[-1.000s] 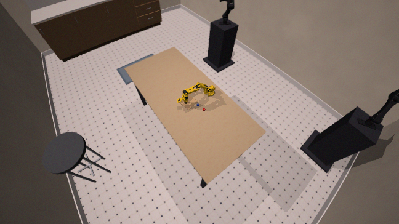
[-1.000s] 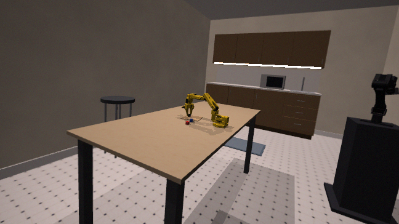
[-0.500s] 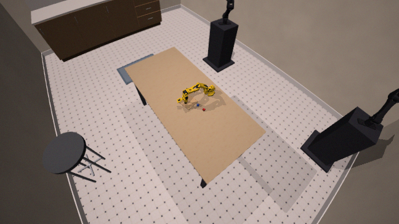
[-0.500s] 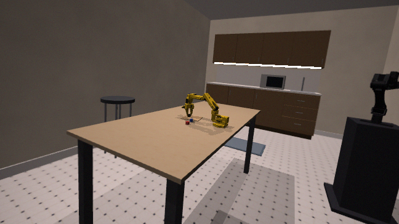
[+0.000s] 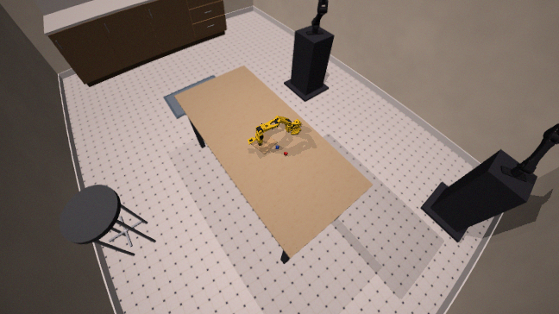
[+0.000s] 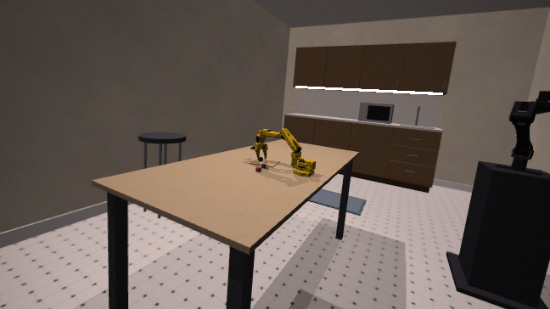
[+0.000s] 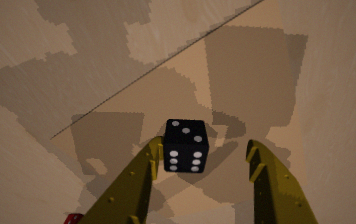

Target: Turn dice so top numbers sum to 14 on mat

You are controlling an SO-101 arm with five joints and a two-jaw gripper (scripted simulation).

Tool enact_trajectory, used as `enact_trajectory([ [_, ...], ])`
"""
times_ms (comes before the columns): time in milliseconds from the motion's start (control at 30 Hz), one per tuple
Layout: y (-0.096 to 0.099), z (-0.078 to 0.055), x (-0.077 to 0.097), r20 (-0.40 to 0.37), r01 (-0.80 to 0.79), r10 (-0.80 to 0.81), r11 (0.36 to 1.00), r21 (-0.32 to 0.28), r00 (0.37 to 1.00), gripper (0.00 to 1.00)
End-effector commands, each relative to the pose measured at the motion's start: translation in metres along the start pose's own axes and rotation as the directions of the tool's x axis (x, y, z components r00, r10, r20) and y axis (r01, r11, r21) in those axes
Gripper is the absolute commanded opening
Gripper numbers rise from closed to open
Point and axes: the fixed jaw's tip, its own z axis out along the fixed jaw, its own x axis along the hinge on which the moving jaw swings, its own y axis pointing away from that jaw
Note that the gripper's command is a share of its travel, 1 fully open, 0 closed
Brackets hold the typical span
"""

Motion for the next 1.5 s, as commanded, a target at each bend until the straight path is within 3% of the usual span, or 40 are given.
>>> enact_trajectory([
  [0,0.004,-0.006,-0.002,0.030,0.017,-0.017,1.000,-0.009,0.999,0.29],
  [333,0.004,-0.011,-0.003,0.042,0.017,-0.016,1.000,-0.012,0.999,0.29],
  [1000,0.004,-0.065,-0.004,0.172,0.019,-0.010,0.999,-0.046,0.985,0.29],
  [1467,0.004,-0.067,-0.004,0.181,0.019,-0.010,0.999,-0.048,0.983,0.29],
])
